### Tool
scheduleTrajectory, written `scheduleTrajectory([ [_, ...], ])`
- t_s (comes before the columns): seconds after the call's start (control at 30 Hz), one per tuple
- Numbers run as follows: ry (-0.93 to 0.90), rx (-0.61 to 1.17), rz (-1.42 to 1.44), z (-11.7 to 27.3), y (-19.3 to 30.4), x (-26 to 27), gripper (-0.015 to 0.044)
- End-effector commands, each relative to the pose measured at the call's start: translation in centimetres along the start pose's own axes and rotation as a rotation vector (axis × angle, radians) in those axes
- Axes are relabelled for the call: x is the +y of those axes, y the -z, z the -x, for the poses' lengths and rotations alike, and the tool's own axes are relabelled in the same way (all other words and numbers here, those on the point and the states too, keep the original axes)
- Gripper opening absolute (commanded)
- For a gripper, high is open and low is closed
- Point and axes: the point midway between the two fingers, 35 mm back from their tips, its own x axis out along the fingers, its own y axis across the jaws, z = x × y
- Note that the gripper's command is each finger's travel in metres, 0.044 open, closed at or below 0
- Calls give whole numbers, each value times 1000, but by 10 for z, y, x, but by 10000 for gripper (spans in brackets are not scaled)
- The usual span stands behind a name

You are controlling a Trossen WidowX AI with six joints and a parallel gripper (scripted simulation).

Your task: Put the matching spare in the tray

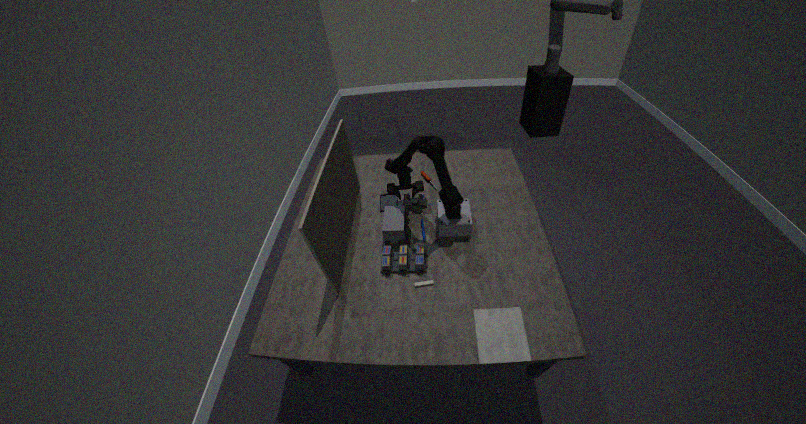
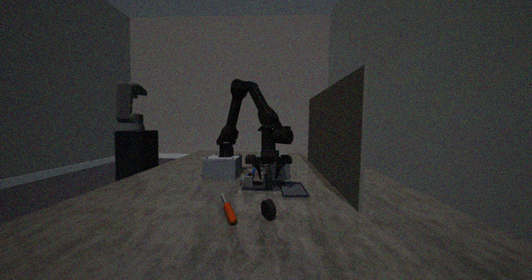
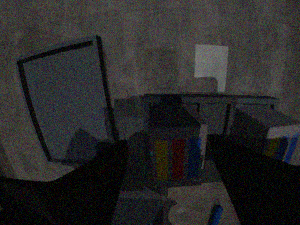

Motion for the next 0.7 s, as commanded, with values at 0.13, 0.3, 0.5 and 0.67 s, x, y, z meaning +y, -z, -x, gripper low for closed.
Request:
scheduleTrajectory([
  [0.13,13,12,-6,-17,4,-5,300],
  [0.3,13,12,-6,-18,4,-5,300],
  [0.5,13,12,-6,-18,4,-5,300],
  [0.67,13,12,-6,-18,4,-5,300],
])
